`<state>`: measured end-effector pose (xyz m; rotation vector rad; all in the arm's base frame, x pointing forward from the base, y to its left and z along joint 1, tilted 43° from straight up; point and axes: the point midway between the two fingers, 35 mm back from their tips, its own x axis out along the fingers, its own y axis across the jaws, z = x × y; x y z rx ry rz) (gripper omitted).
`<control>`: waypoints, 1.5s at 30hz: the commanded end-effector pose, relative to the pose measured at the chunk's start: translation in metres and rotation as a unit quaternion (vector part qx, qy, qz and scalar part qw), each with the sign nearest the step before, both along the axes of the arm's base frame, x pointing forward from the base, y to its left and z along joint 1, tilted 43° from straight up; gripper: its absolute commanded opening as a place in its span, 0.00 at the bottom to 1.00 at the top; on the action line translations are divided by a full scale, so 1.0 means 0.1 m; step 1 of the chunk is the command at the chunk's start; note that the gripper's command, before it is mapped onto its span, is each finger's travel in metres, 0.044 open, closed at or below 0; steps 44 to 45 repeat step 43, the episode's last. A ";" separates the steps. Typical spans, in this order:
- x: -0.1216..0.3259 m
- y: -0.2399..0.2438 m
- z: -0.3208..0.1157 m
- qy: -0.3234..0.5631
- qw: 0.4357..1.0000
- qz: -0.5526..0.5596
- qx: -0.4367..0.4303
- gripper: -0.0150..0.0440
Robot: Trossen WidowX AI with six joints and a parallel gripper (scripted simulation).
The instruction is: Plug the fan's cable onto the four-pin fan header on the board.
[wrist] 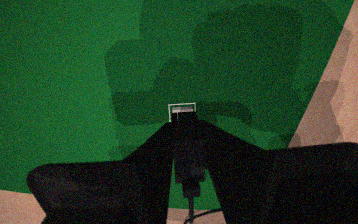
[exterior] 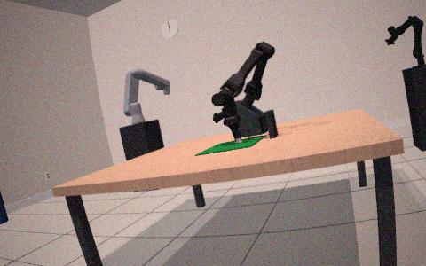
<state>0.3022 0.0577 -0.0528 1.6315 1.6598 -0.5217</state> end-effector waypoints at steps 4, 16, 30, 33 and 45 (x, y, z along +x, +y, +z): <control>0.00 0.03 -0.05 0.002 1.000 -0.002 0.002 0.25; 0.00 0.02 -0.03 0.000 1.000 0.000 0.000 0.65; -0.04 -0.35 0.37 0.002 1.000 -0.002 0.001 0.69; -0.04 -0.35 0.37 0.002 1.000 -0.002 0.001 0.69; 0.42 -1.14 -0.27 0.000 1.000 -0.002 -0.002 0.69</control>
